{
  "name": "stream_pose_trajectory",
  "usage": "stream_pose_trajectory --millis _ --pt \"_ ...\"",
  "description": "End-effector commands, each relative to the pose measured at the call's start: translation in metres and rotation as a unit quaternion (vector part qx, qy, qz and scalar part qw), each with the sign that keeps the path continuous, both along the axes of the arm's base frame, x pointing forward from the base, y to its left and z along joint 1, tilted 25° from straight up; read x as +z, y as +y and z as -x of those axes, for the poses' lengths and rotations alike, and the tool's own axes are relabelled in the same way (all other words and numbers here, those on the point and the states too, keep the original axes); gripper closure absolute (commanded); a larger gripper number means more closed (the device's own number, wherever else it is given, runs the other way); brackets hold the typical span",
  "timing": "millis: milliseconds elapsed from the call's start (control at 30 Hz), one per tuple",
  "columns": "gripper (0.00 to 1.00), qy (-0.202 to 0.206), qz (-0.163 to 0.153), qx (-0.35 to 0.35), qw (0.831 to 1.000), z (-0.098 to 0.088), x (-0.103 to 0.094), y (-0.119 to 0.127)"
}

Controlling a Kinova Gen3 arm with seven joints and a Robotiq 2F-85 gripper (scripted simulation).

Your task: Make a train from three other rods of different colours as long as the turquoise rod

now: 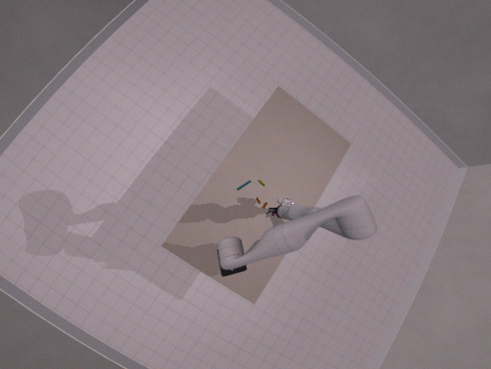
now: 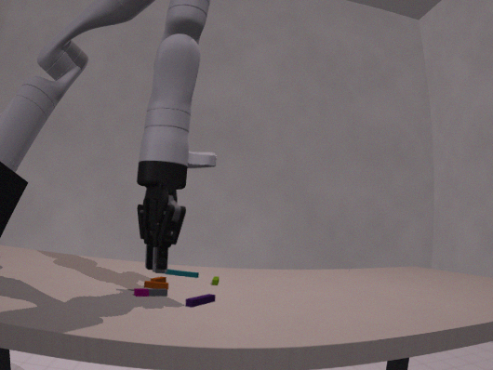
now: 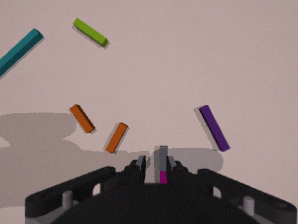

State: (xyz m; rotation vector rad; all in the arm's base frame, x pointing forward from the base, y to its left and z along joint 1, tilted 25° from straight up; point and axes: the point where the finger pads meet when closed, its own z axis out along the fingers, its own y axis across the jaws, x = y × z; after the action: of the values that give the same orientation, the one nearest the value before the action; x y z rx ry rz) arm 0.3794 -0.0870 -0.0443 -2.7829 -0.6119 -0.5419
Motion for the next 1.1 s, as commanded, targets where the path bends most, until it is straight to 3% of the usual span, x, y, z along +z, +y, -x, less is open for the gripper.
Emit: stream_pose_trajectory --millis 0,167,500,533,1067 --pt "0.76 -0.002 0.003 -0.01 1.0 0.007 0.022 -0.016" --pt "0.76 -0.004 0.004 -0.011 1.0 0.011 0.041 -0.024" --pt "0.76 -0.006 0.008 -0.013 1.0 0.012 0.049 -0.029" --pt "0.0 -0.006 0.008 -0.013 1.0 0.012 0.049 -0.029" --pt "0.0 -0.006 0.008 -0.013 1.0 0.012 0.049 -0.029"
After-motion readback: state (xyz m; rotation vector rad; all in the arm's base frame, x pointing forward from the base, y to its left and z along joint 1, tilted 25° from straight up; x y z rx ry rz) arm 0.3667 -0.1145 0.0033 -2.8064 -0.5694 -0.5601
